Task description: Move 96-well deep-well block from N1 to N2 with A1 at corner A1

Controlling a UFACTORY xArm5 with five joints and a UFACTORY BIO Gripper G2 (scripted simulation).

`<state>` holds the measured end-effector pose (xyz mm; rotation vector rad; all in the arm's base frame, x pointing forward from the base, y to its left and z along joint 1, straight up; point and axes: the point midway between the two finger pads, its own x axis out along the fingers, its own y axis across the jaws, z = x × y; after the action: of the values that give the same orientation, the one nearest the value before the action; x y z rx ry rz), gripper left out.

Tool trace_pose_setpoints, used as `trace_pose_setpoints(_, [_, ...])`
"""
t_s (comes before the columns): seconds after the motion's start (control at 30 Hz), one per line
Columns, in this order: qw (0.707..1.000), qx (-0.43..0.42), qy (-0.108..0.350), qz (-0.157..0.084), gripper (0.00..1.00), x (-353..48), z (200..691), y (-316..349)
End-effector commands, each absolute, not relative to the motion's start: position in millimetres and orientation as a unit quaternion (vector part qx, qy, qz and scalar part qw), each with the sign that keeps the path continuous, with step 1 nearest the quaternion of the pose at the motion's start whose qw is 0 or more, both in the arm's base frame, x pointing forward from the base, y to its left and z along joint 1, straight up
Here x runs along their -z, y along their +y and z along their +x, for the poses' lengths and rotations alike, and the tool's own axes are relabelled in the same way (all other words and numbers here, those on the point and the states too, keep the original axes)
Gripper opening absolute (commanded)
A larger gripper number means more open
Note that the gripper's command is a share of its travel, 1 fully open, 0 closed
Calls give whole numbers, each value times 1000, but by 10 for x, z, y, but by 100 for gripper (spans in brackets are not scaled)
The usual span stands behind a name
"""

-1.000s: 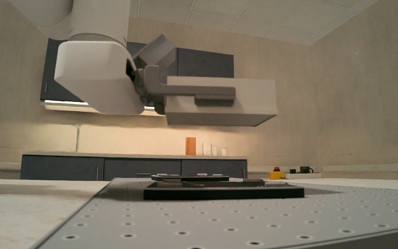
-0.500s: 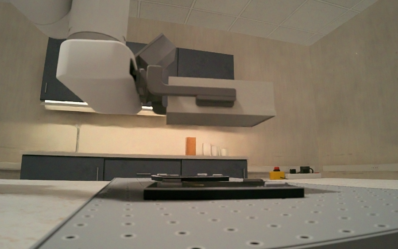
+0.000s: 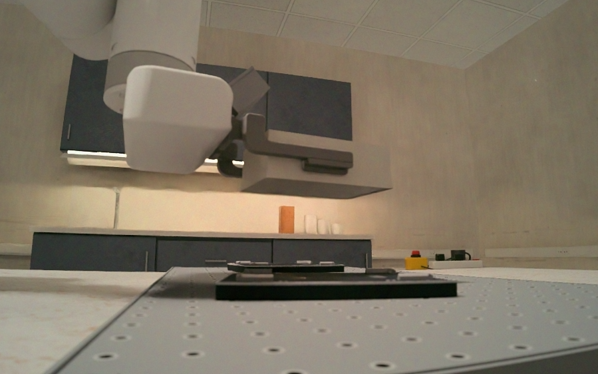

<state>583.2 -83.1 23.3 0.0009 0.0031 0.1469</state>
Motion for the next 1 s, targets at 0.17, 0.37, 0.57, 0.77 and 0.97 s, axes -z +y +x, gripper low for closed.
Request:
trace_pose_setpoints(0.17, [997, -74, -1, 1, 0, -251, 5880, -556])
trace_pose_setpoints(0.37, [997, -74, -1, 2, 0, -252, 5905, -357])
trace_pose_setpoints(0.57, [997, -74, -1, 2, 0, -252, 5922, -224])
trace_pose_setpoints(0.77, [997, -74, -1, 2, 0, -253, 5947, -25])
trace_pose_setpoints(0.97, [997, -74, -1, 2, 0, -254, 5968, 140])
